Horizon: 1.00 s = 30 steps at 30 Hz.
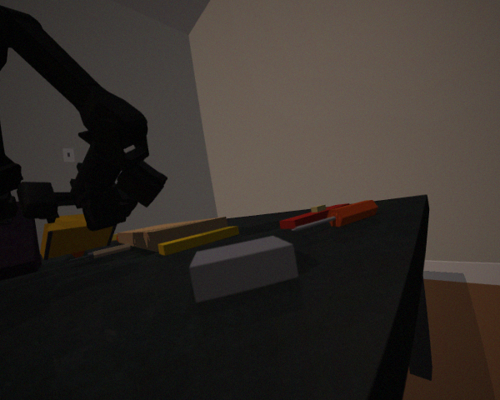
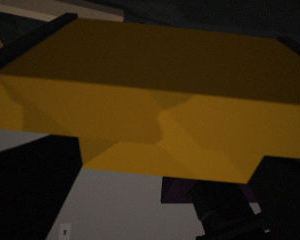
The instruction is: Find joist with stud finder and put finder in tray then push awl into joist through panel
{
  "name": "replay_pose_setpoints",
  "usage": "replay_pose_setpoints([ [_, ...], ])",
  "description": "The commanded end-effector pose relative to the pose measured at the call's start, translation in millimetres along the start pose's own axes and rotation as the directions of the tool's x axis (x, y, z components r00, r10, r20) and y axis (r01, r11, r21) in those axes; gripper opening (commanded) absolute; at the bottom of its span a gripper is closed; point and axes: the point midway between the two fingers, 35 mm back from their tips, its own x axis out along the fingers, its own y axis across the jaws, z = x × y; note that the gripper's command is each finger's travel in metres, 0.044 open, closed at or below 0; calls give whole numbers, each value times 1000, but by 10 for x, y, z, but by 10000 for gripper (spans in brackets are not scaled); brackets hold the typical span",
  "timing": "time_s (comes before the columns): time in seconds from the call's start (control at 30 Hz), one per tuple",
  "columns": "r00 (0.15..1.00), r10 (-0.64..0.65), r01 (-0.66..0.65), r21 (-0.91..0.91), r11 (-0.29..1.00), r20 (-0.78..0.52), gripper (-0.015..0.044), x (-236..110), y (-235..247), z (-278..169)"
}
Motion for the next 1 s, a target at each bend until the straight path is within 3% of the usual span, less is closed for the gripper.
replay_pose_setpoints([
  [0.0,1000,6,-6,-6,1000,-13,0,-23,-211,-98],
  [0.33,1000,13,-13,-7,1000,-26,0,-23,-387,-176],
  [0.97,1000,14,-14,2,1000,-19,0,110,-471,105],
])
